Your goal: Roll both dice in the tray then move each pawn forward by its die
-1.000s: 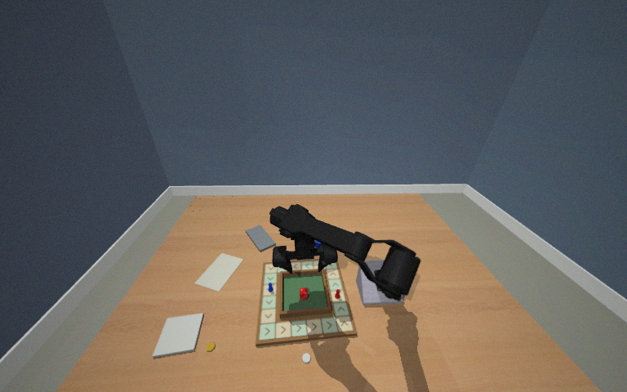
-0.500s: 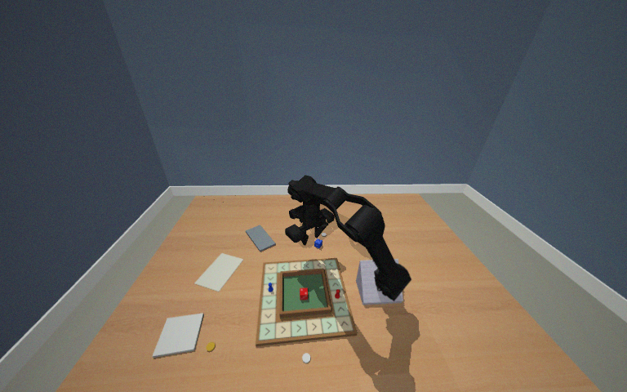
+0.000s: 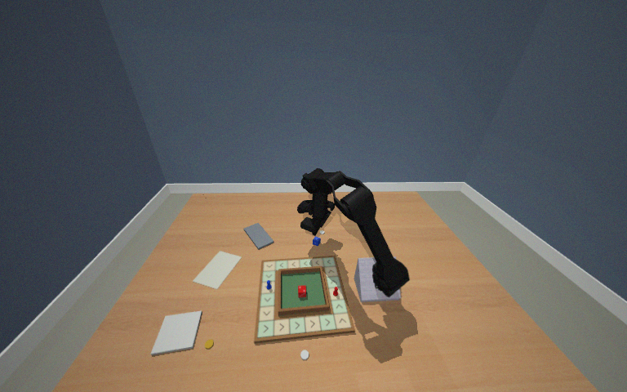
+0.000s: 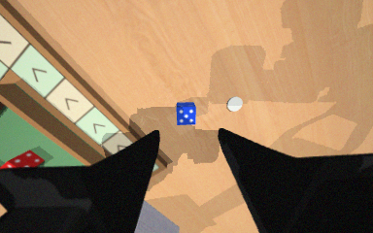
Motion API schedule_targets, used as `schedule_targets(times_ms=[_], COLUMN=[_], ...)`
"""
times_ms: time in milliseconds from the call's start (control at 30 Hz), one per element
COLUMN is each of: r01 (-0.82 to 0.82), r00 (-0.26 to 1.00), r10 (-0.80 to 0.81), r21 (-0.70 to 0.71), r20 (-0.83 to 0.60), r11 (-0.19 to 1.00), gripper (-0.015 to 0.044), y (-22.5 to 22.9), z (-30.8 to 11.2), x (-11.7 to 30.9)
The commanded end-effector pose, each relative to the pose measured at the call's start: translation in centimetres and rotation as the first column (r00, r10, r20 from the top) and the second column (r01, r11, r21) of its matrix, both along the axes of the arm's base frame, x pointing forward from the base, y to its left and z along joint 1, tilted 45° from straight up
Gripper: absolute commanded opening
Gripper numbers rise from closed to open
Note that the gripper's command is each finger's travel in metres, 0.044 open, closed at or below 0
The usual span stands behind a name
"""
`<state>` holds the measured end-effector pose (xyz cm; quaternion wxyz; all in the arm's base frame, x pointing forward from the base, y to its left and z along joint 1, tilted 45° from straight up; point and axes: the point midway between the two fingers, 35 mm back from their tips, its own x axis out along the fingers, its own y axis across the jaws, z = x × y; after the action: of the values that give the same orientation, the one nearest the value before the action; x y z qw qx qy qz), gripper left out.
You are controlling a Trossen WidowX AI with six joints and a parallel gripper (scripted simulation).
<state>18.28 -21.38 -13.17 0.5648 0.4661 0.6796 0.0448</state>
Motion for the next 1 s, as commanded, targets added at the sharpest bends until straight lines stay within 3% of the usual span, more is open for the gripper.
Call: schedule_targets(times_ms=[0, 967], r01=[-0.010, -0.010], r00=[1.000, 1.000], r10=[0.010, 0.010], r21=[0.003, 0.004], r20=[0.002, 0.003], r11=[1.000, 1.000], gripper=[0.0275, 0.0275], y=[0.9, 4.1], z=[-0.9, -4.3], x=[0.1, 0.5])
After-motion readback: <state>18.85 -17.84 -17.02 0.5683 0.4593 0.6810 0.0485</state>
